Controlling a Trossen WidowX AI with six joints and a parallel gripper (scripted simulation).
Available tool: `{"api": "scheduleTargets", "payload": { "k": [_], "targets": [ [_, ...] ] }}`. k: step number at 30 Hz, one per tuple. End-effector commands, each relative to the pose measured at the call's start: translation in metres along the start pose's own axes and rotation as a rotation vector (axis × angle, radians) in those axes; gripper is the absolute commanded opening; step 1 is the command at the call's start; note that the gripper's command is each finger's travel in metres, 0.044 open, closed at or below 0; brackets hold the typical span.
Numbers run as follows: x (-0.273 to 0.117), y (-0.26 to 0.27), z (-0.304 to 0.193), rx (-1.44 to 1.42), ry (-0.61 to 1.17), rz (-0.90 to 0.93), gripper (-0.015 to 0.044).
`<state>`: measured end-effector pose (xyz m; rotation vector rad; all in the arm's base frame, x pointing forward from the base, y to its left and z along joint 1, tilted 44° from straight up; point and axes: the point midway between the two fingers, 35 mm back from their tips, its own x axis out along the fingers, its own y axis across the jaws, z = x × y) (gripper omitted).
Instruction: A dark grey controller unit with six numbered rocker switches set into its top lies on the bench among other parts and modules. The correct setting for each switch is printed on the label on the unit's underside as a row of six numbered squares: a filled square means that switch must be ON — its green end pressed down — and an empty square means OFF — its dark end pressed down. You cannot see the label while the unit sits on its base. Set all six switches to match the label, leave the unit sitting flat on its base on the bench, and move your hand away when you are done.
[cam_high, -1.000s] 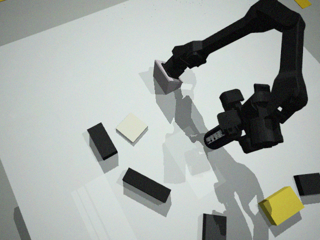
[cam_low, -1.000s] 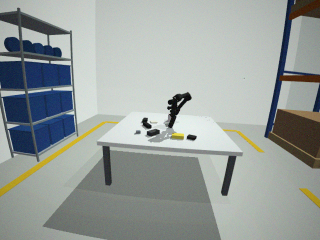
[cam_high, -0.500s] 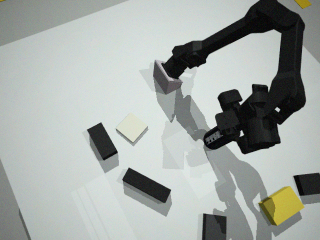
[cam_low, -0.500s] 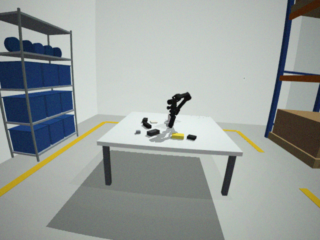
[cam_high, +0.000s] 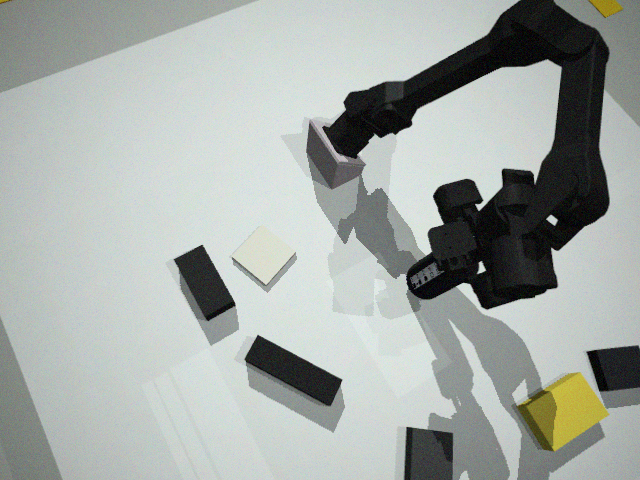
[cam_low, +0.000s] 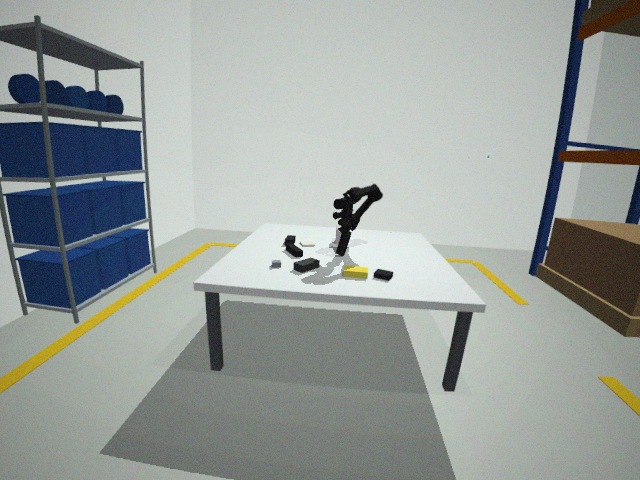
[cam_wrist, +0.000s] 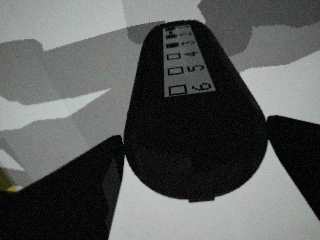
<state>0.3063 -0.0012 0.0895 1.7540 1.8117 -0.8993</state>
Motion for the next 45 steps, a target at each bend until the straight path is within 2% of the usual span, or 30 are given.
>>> {"api": "scheduleTargets", "payload": {
  "k": [1,45],
  "targets": [
    [0.002,0.0,0.004,-0.003,-0.006,-0.007,0.0337],
    [0.0,0.0,0.042,-0.003,-0.009,-0.007,0.0338]
  ]
}}
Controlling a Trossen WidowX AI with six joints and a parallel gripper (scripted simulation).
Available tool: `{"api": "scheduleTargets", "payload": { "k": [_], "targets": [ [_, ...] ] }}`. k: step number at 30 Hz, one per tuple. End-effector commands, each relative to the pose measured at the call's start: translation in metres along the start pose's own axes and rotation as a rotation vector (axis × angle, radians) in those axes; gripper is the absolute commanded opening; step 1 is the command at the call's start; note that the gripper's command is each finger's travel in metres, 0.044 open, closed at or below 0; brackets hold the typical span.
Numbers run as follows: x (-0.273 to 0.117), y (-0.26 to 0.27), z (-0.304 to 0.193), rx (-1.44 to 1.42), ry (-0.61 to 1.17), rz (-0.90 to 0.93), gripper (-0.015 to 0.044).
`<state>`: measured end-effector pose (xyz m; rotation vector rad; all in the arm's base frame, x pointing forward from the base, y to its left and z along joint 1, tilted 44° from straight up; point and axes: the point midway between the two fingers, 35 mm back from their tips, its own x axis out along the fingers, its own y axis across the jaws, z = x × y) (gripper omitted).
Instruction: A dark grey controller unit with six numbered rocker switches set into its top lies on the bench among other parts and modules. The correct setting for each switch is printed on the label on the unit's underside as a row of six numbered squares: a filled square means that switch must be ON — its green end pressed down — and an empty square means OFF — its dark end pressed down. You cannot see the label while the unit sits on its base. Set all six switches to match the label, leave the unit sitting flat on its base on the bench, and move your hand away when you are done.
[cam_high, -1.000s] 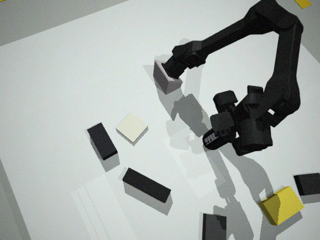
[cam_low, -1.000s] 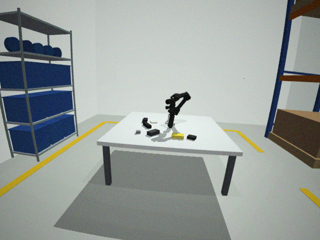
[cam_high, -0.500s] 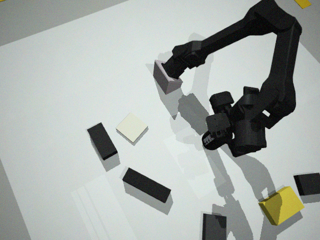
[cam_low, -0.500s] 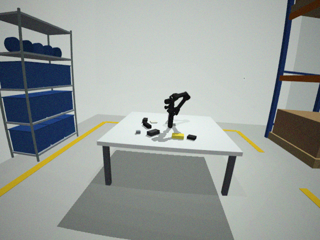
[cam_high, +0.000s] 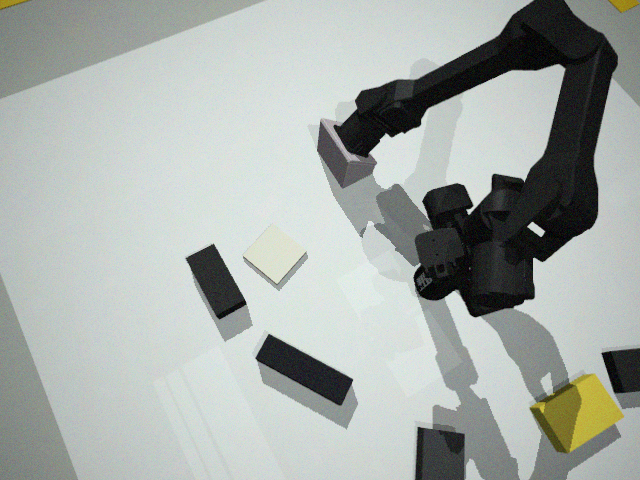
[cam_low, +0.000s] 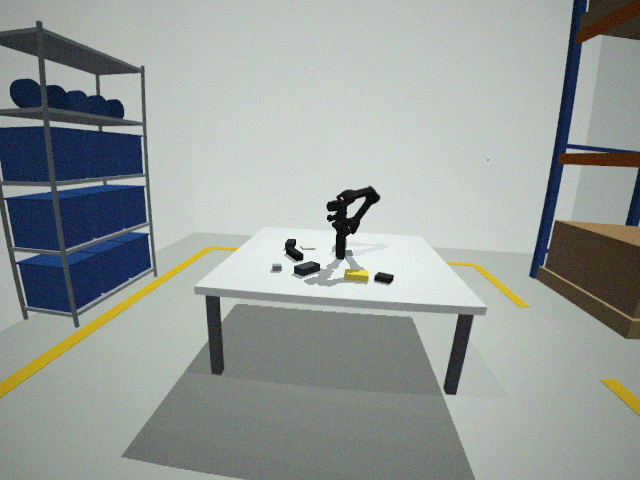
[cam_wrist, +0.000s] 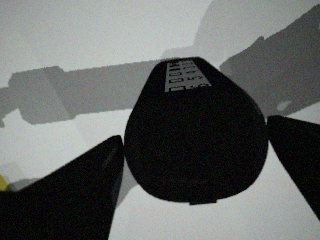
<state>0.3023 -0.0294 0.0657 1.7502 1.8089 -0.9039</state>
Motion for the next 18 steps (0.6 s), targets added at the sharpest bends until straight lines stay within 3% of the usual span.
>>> {"api": "scheduleTargets", "payload": {
  "k": [1,18],
  "targets": [
    [0.002,0.0,0.005,-0.004,-0.004,-0.006,0.0338],
    [0.004,0.0,0.019,-0.004,-0.004,-0.006,0.0338]
  ]
}}
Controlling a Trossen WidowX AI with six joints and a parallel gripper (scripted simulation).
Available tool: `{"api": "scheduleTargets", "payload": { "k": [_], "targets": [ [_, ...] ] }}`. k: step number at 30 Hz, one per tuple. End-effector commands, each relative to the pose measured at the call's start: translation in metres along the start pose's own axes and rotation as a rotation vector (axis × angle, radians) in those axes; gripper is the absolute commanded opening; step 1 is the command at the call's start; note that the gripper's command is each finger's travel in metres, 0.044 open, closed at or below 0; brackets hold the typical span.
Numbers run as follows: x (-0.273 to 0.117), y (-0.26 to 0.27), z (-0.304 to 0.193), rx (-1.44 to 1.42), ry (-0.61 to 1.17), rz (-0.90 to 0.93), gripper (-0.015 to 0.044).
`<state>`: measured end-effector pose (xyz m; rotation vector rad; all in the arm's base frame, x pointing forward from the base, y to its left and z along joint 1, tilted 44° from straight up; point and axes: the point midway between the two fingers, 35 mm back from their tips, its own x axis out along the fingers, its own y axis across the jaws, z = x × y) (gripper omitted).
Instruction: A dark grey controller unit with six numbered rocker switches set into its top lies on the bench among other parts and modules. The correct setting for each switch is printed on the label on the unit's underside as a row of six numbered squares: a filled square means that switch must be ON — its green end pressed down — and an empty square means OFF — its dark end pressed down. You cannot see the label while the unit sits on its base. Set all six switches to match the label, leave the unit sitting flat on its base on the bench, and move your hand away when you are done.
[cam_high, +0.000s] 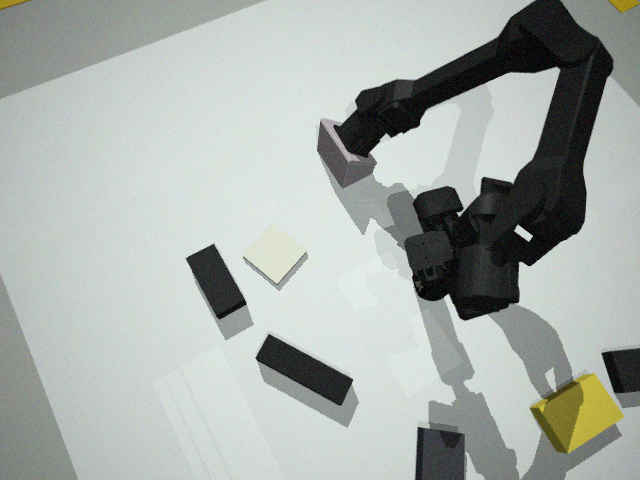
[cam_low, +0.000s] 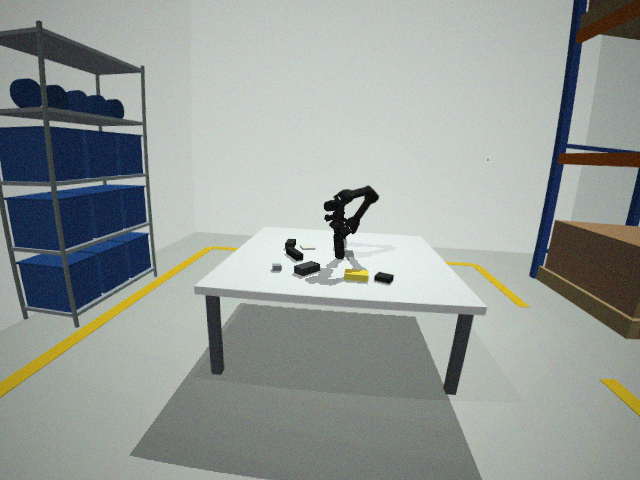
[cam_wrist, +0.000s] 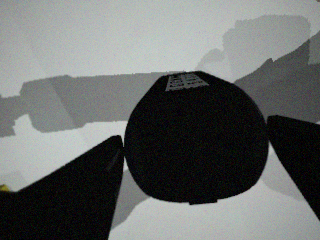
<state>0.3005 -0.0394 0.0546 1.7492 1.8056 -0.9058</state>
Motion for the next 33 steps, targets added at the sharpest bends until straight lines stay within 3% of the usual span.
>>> {"api": "scheduleTargets", "payload": {
  "k": [1,33],
  "targets": [
    [0.003,0.0,0.005,-0.004,-0.001,-0.008,0.0338],
    [0.01,0.0,0.03,-0.004,-0.003,-0.007,0.0338]
  ]
}}
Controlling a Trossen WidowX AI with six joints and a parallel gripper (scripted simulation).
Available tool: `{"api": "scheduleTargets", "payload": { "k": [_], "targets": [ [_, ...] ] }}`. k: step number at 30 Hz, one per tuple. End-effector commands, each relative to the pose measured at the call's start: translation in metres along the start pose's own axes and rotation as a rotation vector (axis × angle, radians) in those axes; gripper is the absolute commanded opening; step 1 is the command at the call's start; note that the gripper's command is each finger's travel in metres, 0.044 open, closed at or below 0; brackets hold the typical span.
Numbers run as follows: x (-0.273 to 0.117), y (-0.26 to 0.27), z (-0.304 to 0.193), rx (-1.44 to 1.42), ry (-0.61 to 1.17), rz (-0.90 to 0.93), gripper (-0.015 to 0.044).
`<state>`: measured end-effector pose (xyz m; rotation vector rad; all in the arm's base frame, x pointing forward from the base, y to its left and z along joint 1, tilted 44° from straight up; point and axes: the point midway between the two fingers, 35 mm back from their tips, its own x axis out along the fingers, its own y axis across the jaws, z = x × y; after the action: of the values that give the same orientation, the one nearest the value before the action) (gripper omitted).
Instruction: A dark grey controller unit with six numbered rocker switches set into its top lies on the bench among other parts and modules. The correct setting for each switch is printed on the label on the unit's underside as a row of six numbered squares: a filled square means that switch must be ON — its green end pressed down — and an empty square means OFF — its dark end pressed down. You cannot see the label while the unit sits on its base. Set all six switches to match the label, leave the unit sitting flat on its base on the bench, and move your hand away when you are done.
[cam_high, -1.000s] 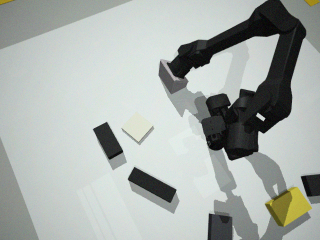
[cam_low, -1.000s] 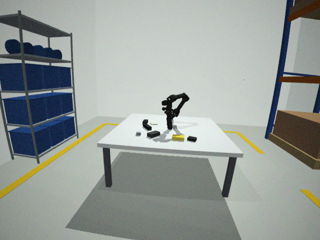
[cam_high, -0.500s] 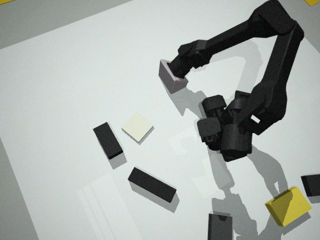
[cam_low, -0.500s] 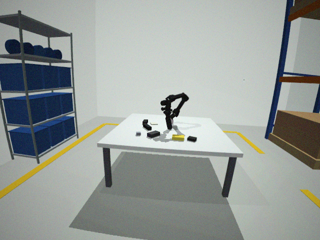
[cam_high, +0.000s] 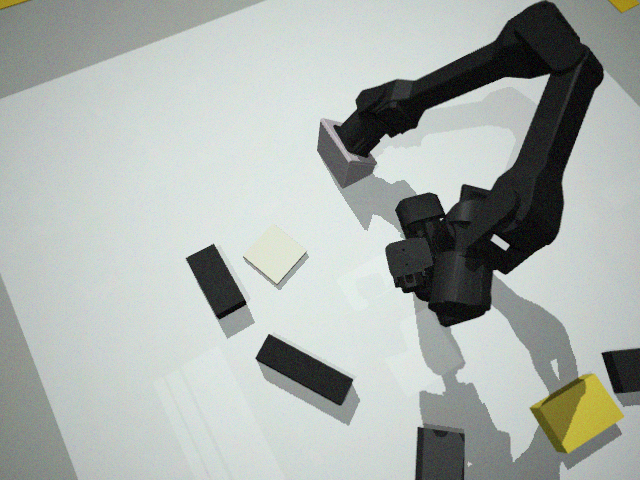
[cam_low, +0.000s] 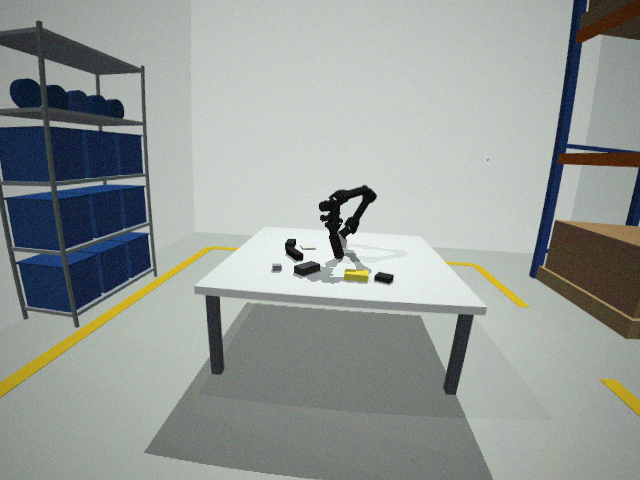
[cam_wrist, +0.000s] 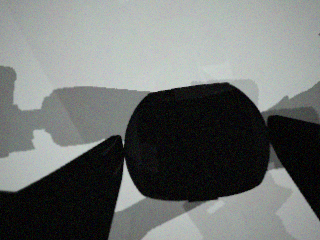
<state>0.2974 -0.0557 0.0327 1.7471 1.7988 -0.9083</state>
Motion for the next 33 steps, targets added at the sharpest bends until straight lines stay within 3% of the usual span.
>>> {"api": "scheduleTargets", "payload": {
  "k": [1,33],
  "targets": [
    [0.005,0.0,0.004,-0.004,0.003,-0.01,0.0338],
    [0.014,0.0,0.027,-0.004,0.002,-0.01,0.0338]
  ]
}}
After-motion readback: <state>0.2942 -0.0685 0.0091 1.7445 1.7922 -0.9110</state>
